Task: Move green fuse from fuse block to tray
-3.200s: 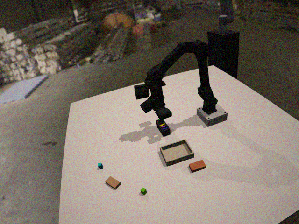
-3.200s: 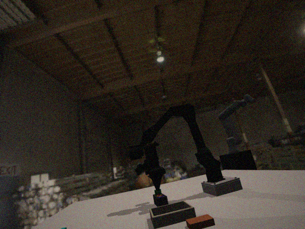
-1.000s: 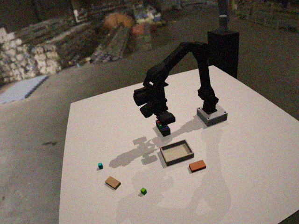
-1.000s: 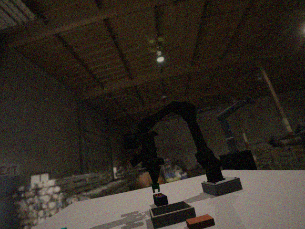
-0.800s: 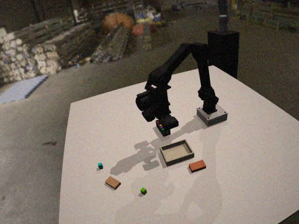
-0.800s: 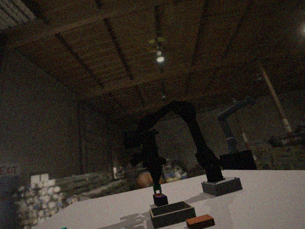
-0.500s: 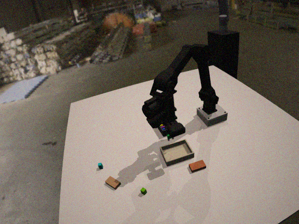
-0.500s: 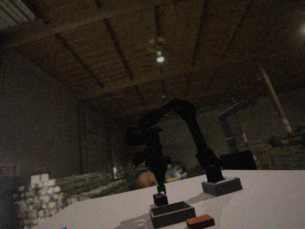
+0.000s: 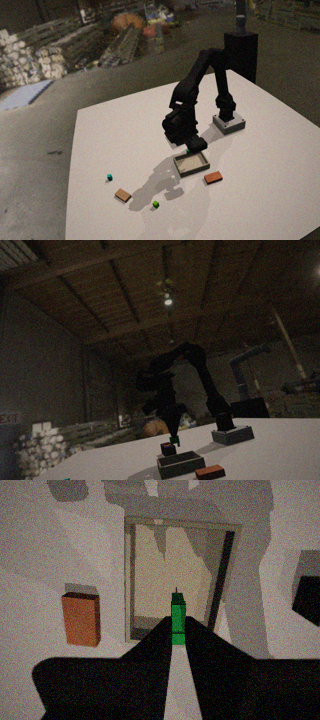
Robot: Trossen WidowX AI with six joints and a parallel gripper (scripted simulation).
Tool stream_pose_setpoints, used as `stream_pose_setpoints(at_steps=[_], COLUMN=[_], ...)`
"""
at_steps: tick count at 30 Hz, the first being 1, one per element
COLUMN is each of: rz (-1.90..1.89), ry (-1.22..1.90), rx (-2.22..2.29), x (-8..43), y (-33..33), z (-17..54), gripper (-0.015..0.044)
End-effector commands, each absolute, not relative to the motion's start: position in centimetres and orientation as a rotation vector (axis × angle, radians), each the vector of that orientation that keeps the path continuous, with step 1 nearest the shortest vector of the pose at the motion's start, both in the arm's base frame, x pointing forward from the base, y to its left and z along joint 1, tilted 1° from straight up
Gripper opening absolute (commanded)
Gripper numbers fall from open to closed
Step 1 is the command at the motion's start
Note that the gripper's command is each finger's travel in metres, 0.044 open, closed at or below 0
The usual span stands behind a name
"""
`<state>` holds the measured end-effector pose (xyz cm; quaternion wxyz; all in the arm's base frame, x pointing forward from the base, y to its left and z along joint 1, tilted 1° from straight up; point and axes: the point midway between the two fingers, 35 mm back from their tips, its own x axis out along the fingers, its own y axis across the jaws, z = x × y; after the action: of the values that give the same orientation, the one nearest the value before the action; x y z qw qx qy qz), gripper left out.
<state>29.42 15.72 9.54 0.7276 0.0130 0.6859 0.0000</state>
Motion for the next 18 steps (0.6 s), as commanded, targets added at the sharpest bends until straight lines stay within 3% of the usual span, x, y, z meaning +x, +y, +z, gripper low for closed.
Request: stream_pose_setpoints(at_steps=[1, 18], rz=[-0.009, -0.009], ry=[1.518, 1.518], rx=[0.026, 0.026], x=[29.4, 29.5], y=[15.7, 15.7], z=[8.6, 5.9], gripper=[0.0000, 0.0000])
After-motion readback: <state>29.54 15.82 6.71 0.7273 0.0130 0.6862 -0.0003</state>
